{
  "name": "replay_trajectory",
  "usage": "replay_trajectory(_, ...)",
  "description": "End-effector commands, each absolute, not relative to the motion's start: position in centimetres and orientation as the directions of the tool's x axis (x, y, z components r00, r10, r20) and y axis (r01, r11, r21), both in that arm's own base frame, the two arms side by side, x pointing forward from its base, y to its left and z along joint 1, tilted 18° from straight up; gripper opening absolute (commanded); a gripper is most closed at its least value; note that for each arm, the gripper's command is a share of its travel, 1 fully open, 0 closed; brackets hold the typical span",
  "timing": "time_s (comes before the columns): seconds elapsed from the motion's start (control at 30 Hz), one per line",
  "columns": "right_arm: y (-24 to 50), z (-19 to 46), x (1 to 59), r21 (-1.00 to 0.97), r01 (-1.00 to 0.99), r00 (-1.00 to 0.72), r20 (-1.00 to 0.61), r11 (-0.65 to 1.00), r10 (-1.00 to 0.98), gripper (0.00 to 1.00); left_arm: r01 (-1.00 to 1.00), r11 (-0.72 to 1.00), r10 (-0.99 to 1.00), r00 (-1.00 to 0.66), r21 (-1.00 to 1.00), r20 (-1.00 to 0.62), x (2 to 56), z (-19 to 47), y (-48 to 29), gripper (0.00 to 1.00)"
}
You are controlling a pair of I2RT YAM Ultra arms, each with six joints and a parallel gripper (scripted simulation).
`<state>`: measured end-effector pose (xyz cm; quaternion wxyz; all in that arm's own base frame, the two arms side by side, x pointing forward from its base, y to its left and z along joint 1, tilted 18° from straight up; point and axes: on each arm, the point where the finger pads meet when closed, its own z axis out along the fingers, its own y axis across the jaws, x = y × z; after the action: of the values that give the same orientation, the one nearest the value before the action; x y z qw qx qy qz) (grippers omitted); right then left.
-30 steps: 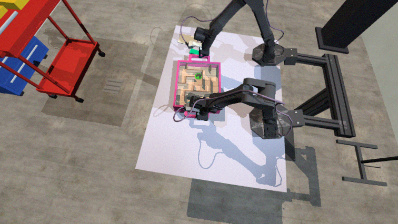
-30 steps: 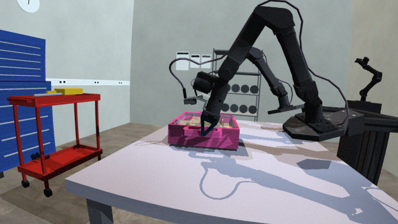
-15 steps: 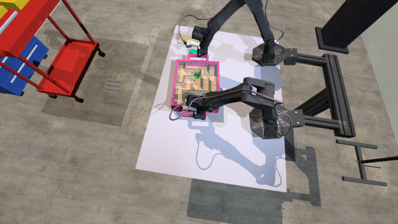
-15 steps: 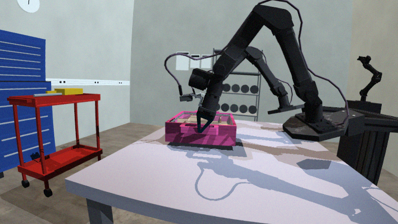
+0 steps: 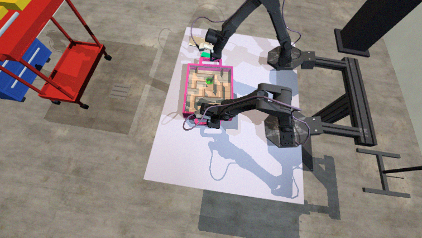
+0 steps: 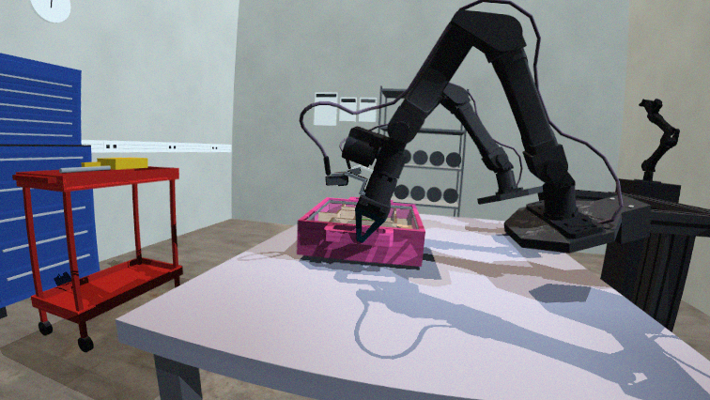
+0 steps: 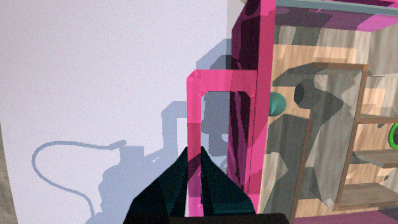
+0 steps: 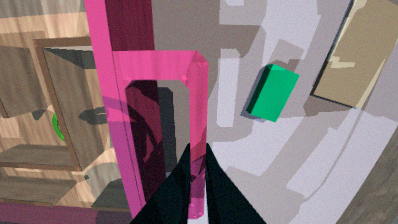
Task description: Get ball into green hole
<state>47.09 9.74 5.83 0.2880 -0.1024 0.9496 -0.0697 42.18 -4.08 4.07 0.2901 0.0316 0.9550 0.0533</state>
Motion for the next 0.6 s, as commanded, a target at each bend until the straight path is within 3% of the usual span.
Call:
replay_trajectory(0.0,11.0,11.4,50.4,-0.125,-0.164,-0.686,-0.698,0.979,-0.204,0.0,-0.004,0.99,0.095,-0.715,0.14,-0.693,44.7,10.1,-5.4,0.0)
replay_trajectory(0.1,11.3,12.4,51.2,-0.099,-0.171,-0.688,-0.7,0.98,-0.191,0.0,0.0,0.985,0.114,-0.757,0.174,-0.644,43.9,10.2,-5.4,0.0)
replay_trajectory(0.17,11.5,9.5,51.1,-0.088,-0.178,-0.738,-0.647,0.98,-0.192,0.0,0.005,0.982,0.124,-0.774,0.191,-0.62,43.6,10.5,-5.4,0.0)
replay_trajectory(0.27,11.0,11.4,50.0,-0.163,-0.131,-0.759,-0.619,0.978,-0.205,0.0,0.043,0.993,0.101,-0.768,0.106,-0.633,45.2,10.1,-5.4,0.0)
replay_trajectory(0.5,11.5,14.2,51.3,-0.19,-0.109,-0.667,-0.714,0.976,-0.214,0.0,0.051,0.996,0.085,-0.71,0.069,-0.699,45.6,9.2,-5.2,0.0)
replay_trajectory(0.57,11.0,10.9,50.3,-0.139,-0.157,-0.689,-0.694,0.978,-0.209,0.0,0.007,0.992,0.096,-0.705,0.128,-0.703,45.1,9.6,-5.5,0.0)
